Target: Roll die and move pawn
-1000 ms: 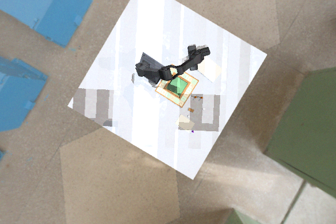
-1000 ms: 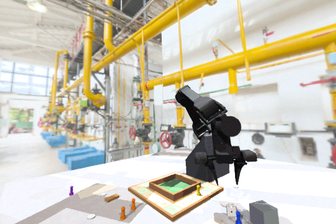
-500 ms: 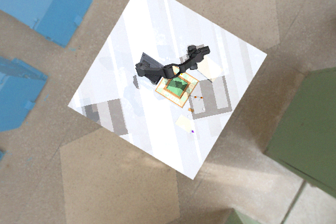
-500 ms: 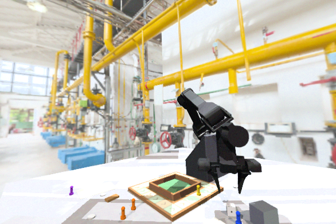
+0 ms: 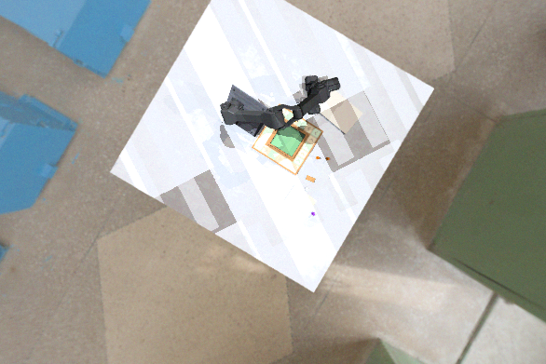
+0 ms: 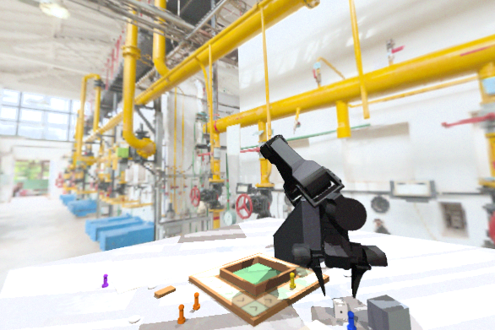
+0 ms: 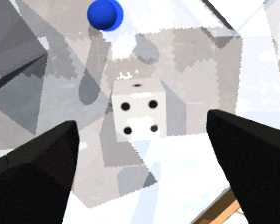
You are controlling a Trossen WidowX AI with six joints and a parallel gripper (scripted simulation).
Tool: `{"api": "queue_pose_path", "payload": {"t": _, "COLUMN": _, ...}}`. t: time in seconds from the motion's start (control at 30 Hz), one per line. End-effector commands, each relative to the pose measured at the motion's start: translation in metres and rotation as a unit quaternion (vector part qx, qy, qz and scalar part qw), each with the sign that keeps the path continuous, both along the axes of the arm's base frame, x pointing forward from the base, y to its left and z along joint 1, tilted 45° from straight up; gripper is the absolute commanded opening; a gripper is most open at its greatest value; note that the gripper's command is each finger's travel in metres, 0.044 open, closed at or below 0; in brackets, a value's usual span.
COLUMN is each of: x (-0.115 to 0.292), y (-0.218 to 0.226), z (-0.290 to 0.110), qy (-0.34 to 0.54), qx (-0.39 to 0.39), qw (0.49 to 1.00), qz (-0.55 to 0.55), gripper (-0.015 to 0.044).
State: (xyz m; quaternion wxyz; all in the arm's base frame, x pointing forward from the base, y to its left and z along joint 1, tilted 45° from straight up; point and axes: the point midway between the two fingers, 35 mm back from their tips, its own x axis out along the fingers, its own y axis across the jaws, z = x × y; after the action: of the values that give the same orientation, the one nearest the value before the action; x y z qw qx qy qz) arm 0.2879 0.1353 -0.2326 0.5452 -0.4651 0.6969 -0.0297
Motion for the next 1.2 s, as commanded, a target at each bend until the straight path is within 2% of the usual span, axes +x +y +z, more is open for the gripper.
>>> {"api": "queue_pose_path", "payload": {"t": 0.0, "x": -0.003, "y": -0.008, "z": -0.006, "qy": 0.005, "qx": -0.006, "qw": 1.000, "qz": 0.001, "gripper": 0.0275}}
{"api": "queue_pose_path", "payload": {"t": 0.47, "x": -0.002, "y": -0.022, "z": -0.021, "qy": 0.005, "qx": -0.006, "qw": 1.000, "qz": 0.001, "gripper": 0.0275}}
{"api": "queue_pose_path", "payload": {"t": 0.67, "x": -0.002, "y": -0.022, "z": -0.021, "qy": 0.005, "qx": -0.006, "qw": 1.000, "qz": 0.001, "gripper": 0.0118}}
{"api": "queue_pose_path", "payload": {"t": 0.87, "x": -0.002, "y": -0.022, "z": -0.021, "qy": 0.005, "qx": -0.006, "qw": 1.000, "qz": 0.001, "gripper": 0.0078}}
{"api": "queue_pose_path", "payload": {"t": 0.97, "x": -0.001, "y": -0.018, "z": -0.017, "qy": 0.005, "qx": -0.006, "qw": 1.000, "qz": 0.001, "gripper": 0.0000}}
{"api": "queue_pose_path", "payload": {"t": 1.17, "x": 0.005, "y": 0.020, "z": 0.024, "qy": 0.005, "qx": -0.004, "qw": 1.000, "qz": 0.002, "gripper": 0.0000}}
